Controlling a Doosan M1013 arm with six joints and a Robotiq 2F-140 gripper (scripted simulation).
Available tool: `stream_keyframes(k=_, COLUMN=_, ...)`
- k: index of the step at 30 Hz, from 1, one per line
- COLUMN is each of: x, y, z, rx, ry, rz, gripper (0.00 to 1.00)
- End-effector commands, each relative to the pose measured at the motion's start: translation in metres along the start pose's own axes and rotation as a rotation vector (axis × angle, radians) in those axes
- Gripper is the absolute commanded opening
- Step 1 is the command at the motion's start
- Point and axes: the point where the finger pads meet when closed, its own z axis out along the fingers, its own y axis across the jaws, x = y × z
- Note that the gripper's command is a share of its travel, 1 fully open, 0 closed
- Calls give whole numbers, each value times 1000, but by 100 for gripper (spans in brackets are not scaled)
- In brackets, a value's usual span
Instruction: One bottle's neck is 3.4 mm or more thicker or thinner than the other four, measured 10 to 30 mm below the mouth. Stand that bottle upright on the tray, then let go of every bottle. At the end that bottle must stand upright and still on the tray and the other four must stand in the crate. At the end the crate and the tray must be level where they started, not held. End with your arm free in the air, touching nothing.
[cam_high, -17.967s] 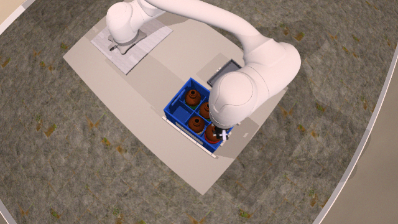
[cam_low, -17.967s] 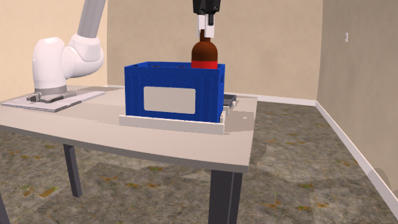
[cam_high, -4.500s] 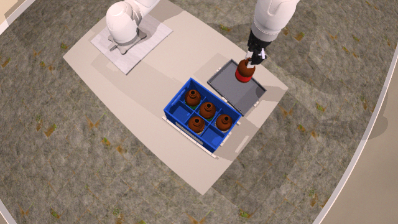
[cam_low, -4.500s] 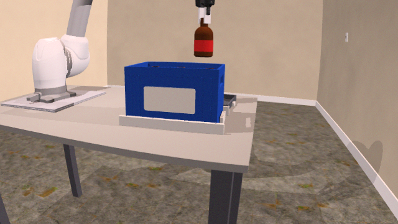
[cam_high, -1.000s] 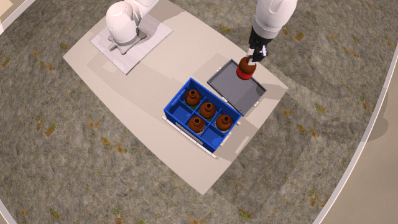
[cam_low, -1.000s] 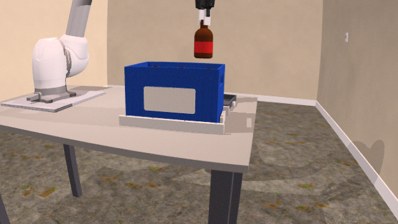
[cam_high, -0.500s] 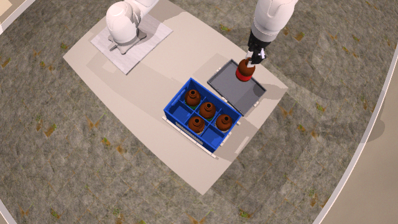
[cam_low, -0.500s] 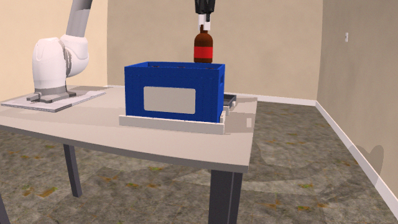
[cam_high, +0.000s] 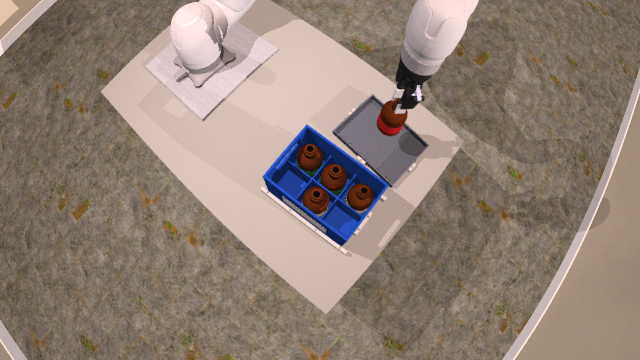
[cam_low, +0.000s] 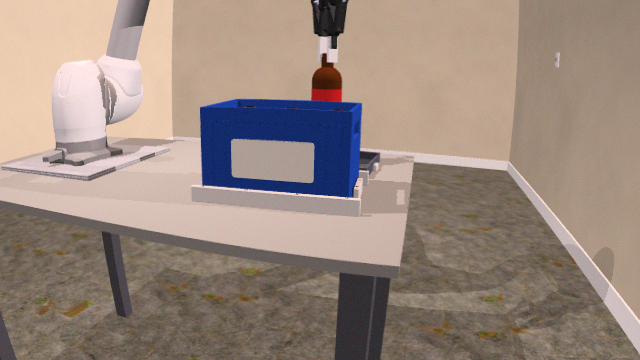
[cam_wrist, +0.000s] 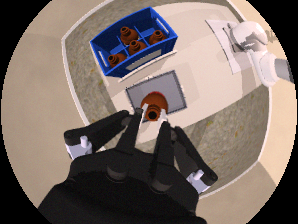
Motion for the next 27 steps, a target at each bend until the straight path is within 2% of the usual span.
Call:
stream_keyframes(k=1, x=0, y=0, z=8, rx=0, ry=0, rz=0, gripper=0)
stream_keyframes(k=24, x=0, y=0, z=69, rx=0, ry=0, rz=0, gripper=0)
stream_keyframes(k=27, x=0, y=0, z=71, rx=0, ry=0, rz=0, gripper=0)
